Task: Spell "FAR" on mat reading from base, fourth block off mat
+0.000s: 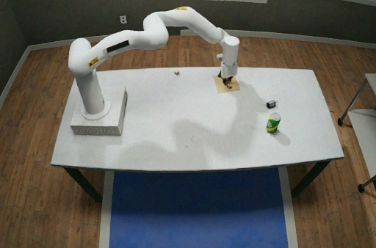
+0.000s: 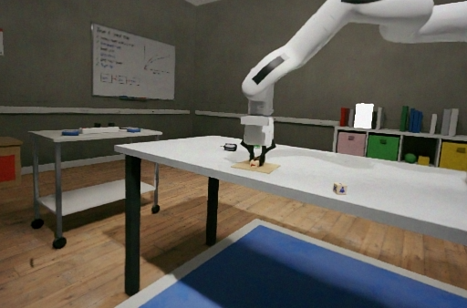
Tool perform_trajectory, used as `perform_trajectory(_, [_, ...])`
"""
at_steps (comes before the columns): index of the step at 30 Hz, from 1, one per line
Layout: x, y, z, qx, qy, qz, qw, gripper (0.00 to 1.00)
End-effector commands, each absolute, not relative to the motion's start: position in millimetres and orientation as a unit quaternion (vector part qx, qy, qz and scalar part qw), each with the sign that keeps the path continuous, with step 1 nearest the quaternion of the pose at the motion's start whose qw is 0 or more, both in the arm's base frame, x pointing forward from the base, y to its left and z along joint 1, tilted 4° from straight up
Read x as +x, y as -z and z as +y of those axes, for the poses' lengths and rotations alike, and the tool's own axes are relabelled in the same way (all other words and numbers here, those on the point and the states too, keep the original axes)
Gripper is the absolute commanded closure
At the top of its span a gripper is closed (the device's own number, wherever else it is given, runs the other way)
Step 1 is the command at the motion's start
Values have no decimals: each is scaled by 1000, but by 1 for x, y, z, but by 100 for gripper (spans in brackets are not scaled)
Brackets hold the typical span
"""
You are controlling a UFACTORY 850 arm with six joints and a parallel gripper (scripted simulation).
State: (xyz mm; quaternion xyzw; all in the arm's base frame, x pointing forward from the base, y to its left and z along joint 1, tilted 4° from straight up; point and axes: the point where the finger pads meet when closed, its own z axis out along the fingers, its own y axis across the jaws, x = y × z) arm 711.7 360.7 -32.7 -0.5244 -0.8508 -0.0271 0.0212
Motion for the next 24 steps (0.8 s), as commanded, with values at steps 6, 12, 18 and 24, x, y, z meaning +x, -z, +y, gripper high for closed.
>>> perform_trajectory(6, [713, 31, 361, -524, 28, -851, 20, 77])
perform_trajectory(12, [713, 32, 361, -524, 28, -851, 20, 77])
perform_trajectory(18, [713, 34, 361, -524, 28, -851, 20, 77])
perform_trajectory(24, [713, 34, 361, -524, 28, -851, 20, 77])
